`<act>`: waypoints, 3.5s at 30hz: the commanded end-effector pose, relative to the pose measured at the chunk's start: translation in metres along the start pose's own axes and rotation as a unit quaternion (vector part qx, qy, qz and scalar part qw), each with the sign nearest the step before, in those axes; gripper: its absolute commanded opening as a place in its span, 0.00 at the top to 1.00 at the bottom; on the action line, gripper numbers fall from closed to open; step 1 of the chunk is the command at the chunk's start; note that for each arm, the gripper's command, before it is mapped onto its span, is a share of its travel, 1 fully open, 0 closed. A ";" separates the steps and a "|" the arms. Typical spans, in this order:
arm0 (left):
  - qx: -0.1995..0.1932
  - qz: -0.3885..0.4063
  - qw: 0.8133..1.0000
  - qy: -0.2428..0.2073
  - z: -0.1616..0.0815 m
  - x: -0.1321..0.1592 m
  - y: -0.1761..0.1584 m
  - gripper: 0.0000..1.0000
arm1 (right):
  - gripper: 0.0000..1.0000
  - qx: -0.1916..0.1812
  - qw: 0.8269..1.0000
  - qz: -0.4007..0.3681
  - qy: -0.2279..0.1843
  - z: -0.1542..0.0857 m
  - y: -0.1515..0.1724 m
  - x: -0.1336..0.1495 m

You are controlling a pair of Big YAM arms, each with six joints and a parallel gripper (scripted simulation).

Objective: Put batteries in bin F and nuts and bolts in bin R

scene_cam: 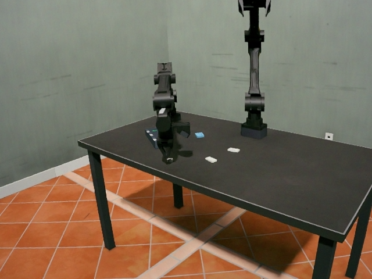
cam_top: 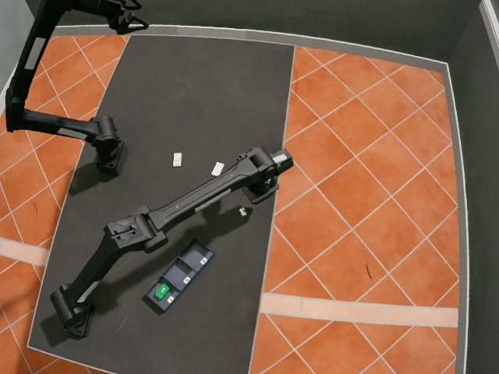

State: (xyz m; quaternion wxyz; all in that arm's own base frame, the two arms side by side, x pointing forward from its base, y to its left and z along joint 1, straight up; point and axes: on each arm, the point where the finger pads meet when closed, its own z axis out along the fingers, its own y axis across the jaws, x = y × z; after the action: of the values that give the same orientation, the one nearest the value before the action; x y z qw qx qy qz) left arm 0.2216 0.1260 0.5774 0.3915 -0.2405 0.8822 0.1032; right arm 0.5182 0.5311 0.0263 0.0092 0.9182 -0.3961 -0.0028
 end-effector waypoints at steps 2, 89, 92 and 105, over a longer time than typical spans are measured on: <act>0.000 0.004 1.000 -0.027 -0.026 -0.011 0.001 0.00 | 0.89 0.026 1.000 -0.003 -0.003 -0.033 -0.016 -0.013; 0.000 0.004 1.000 -0.027 -0.026 -0.011 0.001 0.00 | 0.89 0.031 1.000 -0.003 -0.003 -0.041 -0.005 -0.014; 0.000 0.004 1.000 -0.027 -0.026 -0.011 0.001 0.00 | 0.89 0.029 1.000 -0.003 -0.003 -0.040 -0.005 -0.014; 0.000 0.004 1.000 -0.027 -0.026 -0.011 0.001 0.00 | 0.89 0.029 1.000 -0.003 -0.003 -0.039 -0.005 -0.014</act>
State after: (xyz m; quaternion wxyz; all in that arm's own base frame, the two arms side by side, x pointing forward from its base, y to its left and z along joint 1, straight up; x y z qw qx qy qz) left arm 0.2216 0.1260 0.5774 0.3915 -0.2405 0.8822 0.1032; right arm 0.5189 0.5332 0.0451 -0.0002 0.9181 -0.3963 0.0007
